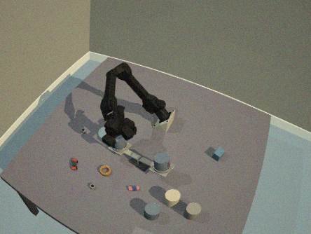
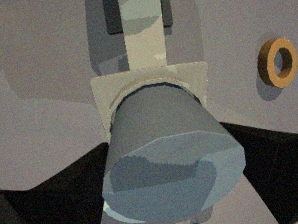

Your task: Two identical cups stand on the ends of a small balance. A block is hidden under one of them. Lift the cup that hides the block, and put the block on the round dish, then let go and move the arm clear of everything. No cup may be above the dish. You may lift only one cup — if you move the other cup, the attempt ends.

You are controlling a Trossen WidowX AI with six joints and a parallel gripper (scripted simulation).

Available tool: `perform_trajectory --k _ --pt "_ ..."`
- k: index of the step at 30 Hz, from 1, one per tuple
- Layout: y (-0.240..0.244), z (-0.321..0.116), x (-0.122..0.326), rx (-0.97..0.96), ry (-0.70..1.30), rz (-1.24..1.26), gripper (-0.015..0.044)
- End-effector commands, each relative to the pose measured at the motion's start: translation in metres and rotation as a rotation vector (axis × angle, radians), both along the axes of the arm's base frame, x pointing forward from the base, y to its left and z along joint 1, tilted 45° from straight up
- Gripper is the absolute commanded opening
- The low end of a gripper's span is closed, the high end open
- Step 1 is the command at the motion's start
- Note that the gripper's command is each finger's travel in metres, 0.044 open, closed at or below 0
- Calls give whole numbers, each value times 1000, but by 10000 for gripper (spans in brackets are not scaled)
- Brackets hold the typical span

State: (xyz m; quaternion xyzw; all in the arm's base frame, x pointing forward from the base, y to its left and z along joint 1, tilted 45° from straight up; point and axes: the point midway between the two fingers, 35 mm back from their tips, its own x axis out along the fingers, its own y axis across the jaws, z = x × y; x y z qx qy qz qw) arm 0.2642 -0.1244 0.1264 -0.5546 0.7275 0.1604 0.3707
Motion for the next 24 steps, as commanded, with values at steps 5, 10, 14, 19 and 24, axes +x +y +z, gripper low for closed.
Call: perform_trajectory --k 5,10,14,19,24 --pt "-2 -2 -2 -4 8 0 321" --pt "-2 -2 -2 -4 8 0 249" --pt "0 1 -1 -3 5 4 144" --pt "5 5 1 -2 -2 11 13" --pt "9 9 3 -1 -8 18 0"
